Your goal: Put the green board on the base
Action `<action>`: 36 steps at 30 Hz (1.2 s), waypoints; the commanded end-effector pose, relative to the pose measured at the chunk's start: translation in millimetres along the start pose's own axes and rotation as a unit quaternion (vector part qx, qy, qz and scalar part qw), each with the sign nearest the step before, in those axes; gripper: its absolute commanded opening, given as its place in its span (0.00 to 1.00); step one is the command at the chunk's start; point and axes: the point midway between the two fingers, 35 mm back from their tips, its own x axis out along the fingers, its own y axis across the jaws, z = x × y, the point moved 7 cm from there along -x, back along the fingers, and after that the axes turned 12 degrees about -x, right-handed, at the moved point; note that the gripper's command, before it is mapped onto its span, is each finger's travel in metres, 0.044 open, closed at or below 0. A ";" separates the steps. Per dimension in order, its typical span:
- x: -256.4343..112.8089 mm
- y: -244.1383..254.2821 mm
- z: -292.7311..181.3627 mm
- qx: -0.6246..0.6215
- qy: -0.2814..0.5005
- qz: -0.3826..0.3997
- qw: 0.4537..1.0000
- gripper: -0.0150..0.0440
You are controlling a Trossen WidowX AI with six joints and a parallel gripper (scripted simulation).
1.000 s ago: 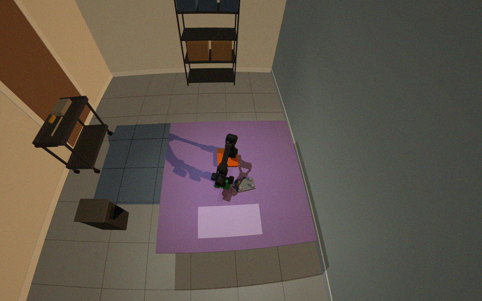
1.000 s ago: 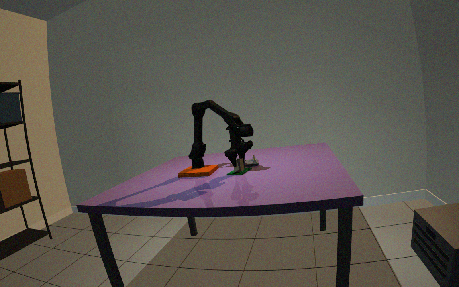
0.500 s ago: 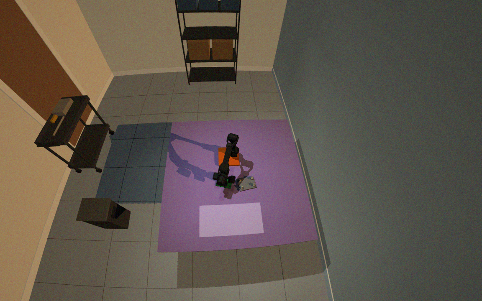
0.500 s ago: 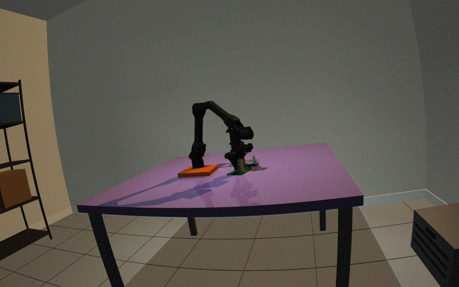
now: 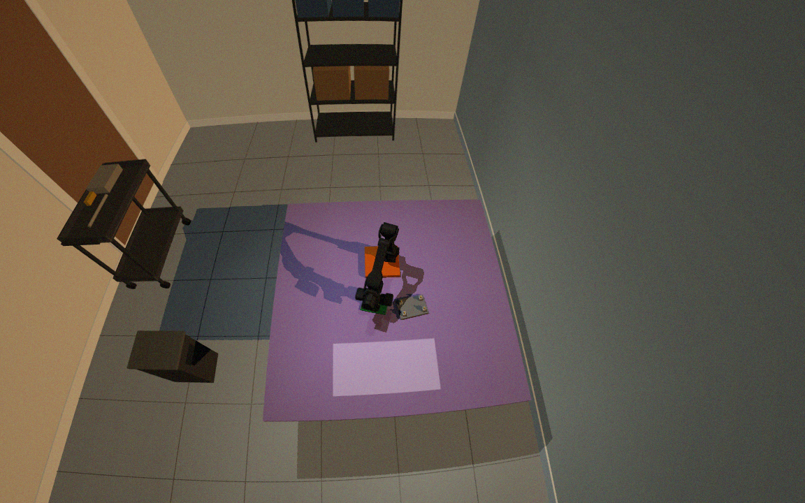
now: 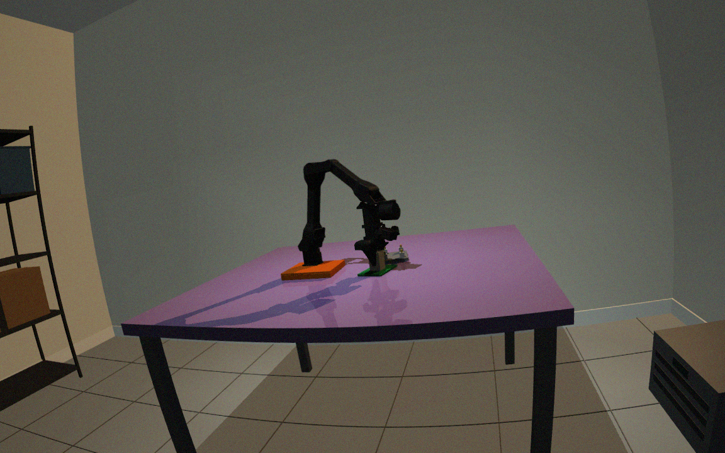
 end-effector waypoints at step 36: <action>-81.9 8.4 3.8 -0.008 -0.004 -0.002 1.000 0.25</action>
